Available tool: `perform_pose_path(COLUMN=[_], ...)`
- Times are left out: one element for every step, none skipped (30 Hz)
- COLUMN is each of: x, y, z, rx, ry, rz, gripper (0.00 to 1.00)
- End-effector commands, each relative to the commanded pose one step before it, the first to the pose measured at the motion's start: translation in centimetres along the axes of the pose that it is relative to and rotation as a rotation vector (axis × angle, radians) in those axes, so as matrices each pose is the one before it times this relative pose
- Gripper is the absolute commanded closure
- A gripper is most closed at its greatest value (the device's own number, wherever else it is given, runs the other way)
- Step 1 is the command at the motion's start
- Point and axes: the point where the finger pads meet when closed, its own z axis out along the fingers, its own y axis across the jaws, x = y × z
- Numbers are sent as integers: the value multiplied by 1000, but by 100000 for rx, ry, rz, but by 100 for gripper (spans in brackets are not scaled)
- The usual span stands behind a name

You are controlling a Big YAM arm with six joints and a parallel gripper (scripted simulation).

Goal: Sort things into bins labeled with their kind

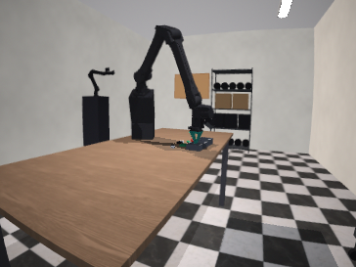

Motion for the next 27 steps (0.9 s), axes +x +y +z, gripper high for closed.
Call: perform_pose_path(x=[-1139, 22, 22, 21, 9, -13, -45, -14, -131, 0, 0, -10, -9, -9, -9, -9, -9, -9, -9, -9, -9, -9, -9, -9, 39, -41, 0], y=[-766, 4, 4, 4, 2, 25, 611, 301, -446, 0, 0, 2, 2, 2, 2, 2, 2, 2, 2, 2, 2, 2, 2, 2, 737, -731, 0], z=[1237, 271, 270, 270, 208, 13, -174, -92, -668, 0, 0, -2, -3, -3, -3, -3, -3, -3, -3, -3, -3, -3, -3, -3, 295, -307, 0], rx=[546, -5, -5, -4, 12, 26, -423, -212, 422, 0, 0, 0, 0, 0, 0, 0, 0, 0, 0, 0, 0, 0, 0, 0, -692, 692, 0], ry=[-2049, 21, 21, 21, 19, -10, 209, 136, -694, 0, 0, -1, -1, -1, -1, -1, -1, -1, -1, -1, -1, -1, -1, -1, 1042, -1044, 0], rz=[759, -9, -9, -9, -6, -51, -1287, -562, 1553, 0, 0, 0, 0, 0, 0, 0, 0, 0, 0, 0, 0, 0, 0, 0, -1657, 1658, 0], gripper=[92, 92, 92, 92, 92, 92, 92, 92, 92, 92, 92, 92, 92, 92, 92, 92, 92, 92, 92, 92, 92, 92, 92, 92, 92, 92, 92])
